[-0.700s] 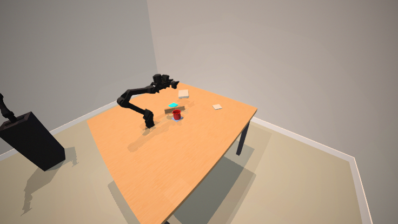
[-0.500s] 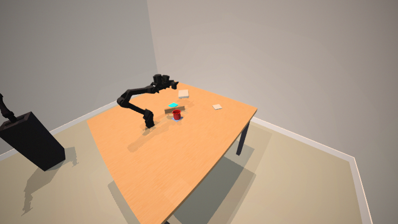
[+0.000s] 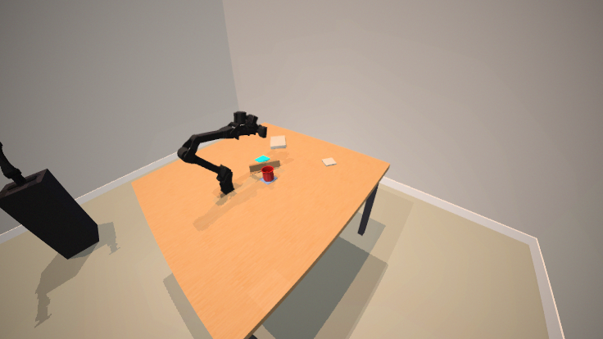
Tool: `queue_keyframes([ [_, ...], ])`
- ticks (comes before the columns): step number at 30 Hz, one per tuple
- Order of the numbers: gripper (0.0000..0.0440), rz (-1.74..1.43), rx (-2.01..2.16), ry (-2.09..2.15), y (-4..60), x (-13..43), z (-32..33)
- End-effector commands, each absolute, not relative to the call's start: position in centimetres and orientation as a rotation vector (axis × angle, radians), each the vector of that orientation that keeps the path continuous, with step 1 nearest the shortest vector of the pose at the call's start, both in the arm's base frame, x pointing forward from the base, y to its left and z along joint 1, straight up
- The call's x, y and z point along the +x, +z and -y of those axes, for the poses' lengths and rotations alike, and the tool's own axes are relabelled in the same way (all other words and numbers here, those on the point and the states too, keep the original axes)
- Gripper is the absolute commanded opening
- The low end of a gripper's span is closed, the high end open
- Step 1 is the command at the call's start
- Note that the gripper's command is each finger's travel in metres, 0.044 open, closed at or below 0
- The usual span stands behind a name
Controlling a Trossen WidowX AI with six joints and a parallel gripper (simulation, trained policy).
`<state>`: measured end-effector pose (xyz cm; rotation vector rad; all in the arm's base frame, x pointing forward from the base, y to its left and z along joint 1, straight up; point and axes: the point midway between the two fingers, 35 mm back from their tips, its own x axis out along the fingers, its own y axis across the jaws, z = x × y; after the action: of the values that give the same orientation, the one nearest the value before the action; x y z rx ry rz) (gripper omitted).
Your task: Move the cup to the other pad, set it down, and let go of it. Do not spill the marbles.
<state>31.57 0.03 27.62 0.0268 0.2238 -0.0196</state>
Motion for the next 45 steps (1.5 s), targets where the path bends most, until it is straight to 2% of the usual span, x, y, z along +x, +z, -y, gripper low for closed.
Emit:
queue_keyframes([
  [1, 0.0037, -0.285, 0.040, -0.016, 27.3, 31.5, -0.3],
  [10, 0.0082, -0.424, 0.065, -0.006, 26.6, 31.1, -0.8],
  [45, 0.0097, -1.015, 0.012, -0.022, 22.2, 27.8, -0.5],
])
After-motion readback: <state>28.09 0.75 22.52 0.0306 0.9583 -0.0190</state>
